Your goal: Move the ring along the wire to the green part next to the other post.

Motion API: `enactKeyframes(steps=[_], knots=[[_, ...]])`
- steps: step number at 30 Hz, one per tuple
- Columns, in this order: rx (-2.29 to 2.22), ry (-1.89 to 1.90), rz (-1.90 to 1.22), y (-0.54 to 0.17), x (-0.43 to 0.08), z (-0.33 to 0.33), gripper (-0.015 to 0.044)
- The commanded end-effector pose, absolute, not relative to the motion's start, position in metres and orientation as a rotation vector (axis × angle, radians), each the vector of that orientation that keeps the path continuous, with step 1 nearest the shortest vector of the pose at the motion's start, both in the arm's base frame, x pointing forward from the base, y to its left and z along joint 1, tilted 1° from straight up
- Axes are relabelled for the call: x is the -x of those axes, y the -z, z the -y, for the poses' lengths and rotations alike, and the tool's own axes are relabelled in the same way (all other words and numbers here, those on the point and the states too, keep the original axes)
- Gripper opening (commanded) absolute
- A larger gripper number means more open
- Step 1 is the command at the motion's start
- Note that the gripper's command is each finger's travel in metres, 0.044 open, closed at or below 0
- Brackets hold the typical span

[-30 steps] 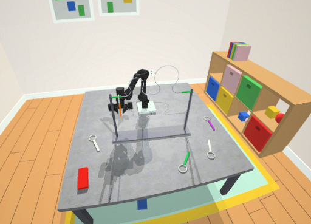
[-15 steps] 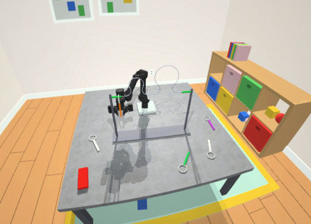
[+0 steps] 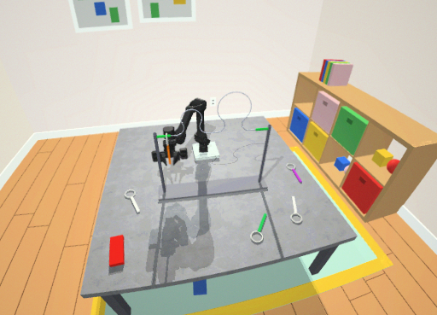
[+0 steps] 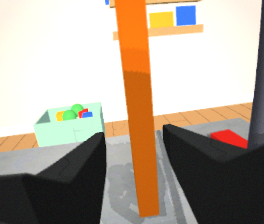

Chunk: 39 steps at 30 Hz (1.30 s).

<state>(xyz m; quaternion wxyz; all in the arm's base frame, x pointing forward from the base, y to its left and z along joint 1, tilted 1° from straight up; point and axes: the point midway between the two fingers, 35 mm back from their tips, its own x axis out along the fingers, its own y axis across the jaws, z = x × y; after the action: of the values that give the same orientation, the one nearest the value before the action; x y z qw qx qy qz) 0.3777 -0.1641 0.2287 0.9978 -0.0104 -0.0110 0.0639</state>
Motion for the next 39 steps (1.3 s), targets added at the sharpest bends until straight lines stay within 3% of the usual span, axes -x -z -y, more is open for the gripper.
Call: enactKeyframes(steps=[1,25,36,39], knots=[[0.031,-0.124,0.028,-0.2313,-0.3793,0.165,0.016],[0.031,-0.124,0.028,-0.2313,-0.3793,0.165,0.016],[0.026,-0.127,0.026,-0.2306,-0.379,0.1644,-0.0129],[0.026,-0.127,0.026,-0.2306,-0.379,0.1644,-0.015]])
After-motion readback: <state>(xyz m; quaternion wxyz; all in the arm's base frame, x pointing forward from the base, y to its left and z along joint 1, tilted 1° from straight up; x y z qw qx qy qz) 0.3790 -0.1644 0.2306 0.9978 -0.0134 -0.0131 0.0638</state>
